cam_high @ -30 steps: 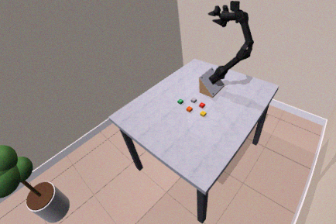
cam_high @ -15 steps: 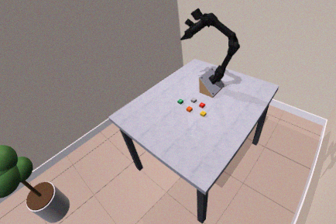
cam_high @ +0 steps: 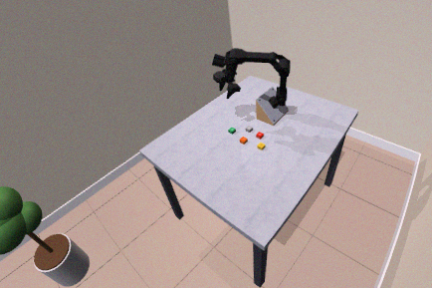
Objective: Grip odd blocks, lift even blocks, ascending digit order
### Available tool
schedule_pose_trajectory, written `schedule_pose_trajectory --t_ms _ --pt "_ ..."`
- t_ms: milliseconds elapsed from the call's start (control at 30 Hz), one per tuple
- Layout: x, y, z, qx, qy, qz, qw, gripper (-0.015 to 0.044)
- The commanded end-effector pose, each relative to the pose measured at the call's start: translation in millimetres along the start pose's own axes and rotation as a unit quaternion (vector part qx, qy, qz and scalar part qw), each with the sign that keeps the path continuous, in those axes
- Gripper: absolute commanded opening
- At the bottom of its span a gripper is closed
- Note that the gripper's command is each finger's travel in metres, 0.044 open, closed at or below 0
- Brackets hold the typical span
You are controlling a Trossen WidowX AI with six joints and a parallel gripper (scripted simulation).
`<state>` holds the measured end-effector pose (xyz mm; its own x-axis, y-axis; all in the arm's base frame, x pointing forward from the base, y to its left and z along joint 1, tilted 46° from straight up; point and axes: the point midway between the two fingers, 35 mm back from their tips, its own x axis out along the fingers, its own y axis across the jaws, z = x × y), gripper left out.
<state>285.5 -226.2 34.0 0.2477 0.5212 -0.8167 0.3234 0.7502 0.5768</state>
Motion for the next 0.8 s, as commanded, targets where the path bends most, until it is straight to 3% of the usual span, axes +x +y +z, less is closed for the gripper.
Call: schedule_pose_trajectory --t_ms 0,167,767 --pt "61.2 35.3 -10.9 -0.096 0.083 0.049 0.991 0.0400" --pt "105.3 62.2 -26.2 -0.172 0.144 0.088 0.971 0.0400" --pt "106.4 62.9 -26.7 -0.174 0.145 0.089 0.970 0.0400"
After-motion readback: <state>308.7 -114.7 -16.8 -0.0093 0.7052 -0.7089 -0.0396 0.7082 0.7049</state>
